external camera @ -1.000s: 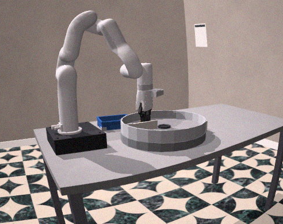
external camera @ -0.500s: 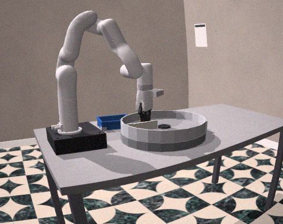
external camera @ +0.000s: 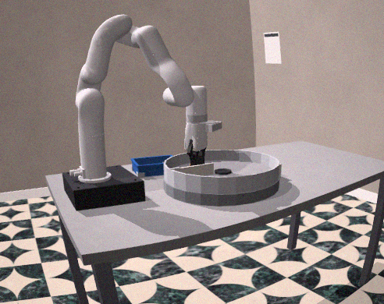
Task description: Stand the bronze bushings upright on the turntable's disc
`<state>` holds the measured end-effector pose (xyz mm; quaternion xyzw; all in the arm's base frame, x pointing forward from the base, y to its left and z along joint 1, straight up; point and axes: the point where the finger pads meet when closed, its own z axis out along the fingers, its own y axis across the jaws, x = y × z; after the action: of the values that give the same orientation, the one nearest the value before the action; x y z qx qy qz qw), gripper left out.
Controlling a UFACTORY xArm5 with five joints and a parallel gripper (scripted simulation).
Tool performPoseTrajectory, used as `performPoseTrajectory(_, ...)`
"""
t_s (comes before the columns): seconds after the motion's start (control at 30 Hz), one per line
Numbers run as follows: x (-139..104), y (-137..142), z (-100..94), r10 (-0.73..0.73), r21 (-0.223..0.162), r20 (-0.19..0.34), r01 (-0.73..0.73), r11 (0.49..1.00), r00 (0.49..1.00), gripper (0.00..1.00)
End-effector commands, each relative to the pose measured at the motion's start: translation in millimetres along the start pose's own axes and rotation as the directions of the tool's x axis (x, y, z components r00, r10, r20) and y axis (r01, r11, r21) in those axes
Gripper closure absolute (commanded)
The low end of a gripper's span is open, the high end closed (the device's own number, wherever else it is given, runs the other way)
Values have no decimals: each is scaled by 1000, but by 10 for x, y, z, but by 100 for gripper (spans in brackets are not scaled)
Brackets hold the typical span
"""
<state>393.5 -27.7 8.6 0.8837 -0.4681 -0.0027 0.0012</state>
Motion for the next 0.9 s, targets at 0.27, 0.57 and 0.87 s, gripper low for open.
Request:
performPoseTrajectory(0.27, 9, -12, -11, 0, 3, -2, 0, 1000, 1000, 58)
performPoseTrajectory(0.57, 9, -12, -11, 0, 3, -2, 0, 1000, 1000, 58)
performPoseTrajectory(0.87, 9, -11, -146, 0, 3, -2, 0, 1000, 1000, 58)
